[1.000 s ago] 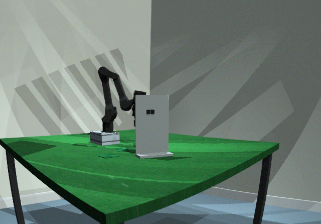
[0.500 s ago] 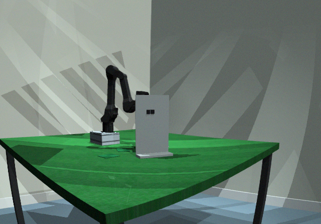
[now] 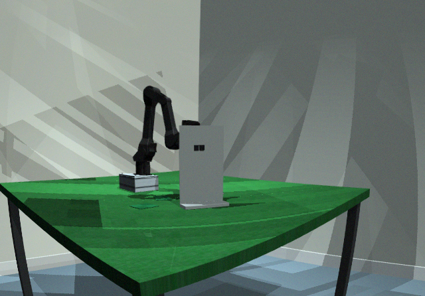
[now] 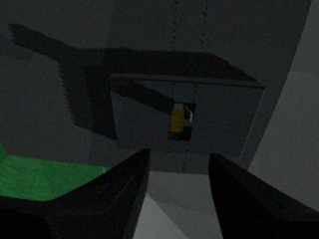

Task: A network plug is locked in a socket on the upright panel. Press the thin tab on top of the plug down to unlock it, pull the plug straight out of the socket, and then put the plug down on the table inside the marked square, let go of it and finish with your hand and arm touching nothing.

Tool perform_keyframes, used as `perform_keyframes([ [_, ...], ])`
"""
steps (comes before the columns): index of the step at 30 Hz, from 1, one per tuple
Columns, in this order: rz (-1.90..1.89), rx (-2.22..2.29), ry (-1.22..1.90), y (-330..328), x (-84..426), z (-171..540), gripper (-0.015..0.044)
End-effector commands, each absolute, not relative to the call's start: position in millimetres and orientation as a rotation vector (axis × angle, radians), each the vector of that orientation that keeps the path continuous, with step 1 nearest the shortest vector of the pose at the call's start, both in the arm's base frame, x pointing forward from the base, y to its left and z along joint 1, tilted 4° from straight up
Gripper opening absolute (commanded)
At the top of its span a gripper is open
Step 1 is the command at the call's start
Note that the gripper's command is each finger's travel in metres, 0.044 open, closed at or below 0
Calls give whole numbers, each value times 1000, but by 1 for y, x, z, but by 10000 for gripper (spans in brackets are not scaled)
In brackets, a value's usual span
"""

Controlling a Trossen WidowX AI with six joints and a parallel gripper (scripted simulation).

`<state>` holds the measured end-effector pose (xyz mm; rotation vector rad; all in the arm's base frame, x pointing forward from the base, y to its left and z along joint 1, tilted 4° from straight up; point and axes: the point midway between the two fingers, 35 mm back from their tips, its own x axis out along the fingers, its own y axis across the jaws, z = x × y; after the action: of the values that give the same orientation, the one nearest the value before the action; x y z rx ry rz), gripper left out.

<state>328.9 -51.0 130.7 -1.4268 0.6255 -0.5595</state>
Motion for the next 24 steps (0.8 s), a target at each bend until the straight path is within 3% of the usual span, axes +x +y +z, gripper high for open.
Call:
perform_keyframes([
  [1,-561,-1428,623,-53,336,132,156],
  [24,-564,-1430,620,-72,367,130,156],
])
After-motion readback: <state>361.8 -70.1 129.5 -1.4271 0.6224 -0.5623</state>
